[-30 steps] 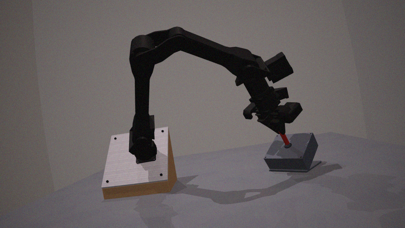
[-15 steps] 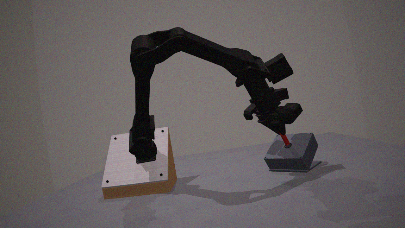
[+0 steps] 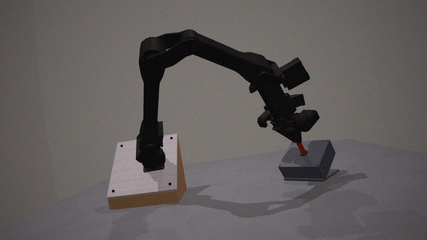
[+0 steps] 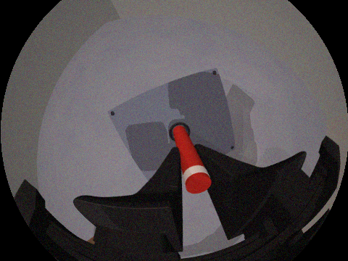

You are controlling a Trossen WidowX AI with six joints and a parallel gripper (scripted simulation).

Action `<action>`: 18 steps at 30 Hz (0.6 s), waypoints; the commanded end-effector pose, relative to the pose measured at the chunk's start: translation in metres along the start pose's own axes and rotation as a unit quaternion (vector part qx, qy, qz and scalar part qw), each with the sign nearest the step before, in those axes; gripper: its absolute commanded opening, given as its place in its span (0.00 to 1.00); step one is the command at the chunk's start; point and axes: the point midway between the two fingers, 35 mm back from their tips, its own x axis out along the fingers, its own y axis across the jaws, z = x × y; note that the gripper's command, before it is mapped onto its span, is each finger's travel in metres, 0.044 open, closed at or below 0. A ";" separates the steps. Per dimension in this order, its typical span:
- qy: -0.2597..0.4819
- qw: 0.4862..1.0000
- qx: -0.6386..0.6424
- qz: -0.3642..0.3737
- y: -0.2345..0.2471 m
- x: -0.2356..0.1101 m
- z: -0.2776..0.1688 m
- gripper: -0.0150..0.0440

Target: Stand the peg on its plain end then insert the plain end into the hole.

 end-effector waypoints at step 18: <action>0.001 1.000 0.000 0.001 0.002 0.009 0.000 0.25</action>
